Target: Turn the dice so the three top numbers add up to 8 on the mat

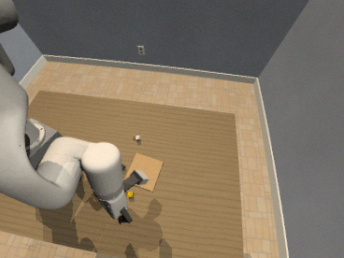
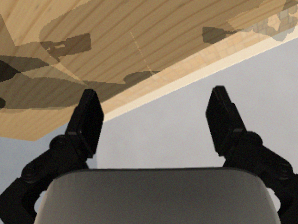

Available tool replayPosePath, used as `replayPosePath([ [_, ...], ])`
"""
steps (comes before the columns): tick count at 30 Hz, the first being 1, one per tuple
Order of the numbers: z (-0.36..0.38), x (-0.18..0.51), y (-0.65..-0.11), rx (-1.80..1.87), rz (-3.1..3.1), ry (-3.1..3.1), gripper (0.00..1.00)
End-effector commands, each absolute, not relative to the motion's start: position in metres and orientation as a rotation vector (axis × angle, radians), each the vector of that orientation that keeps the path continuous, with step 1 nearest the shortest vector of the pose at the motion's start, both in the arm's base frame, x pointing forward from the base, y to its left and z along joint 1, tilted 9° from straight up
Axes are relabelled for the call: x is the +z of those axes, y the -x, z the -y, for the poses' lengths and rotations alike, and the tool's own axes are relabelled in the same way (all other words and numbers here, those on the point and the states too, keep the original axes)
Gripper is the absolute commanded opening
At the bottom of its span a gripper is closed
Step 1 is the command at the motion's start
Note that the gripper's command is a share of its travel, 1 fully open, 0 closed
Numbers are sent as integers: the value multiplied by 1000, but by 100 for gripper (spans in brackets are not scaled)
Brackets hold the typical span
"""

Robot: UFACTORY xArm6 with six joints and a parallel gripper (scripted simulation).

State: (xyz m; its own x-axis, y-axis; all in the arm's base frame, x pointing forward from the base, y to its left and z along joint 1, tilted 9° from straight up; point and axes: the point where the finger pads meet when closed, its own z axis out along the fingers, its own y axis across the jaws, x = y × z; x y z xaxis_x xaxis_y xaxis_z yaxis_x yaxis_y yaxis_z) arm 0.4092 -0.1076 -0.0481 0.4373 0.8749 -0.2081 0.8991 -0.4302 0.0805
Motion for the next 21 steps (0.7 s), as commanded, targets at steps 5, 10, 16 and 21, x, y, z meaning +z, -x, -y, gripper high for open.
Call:
replayPosePath([
  [5,108,-47,-411,-196,-1563,-2505,100],
  [10,108,-47,-411,-196,-1563,-2505,100],
  [16,108,-47,-411,-196,-1563,-2505,100],
  [21,108,-47,-411,-185,-1478,-2568,100],
])
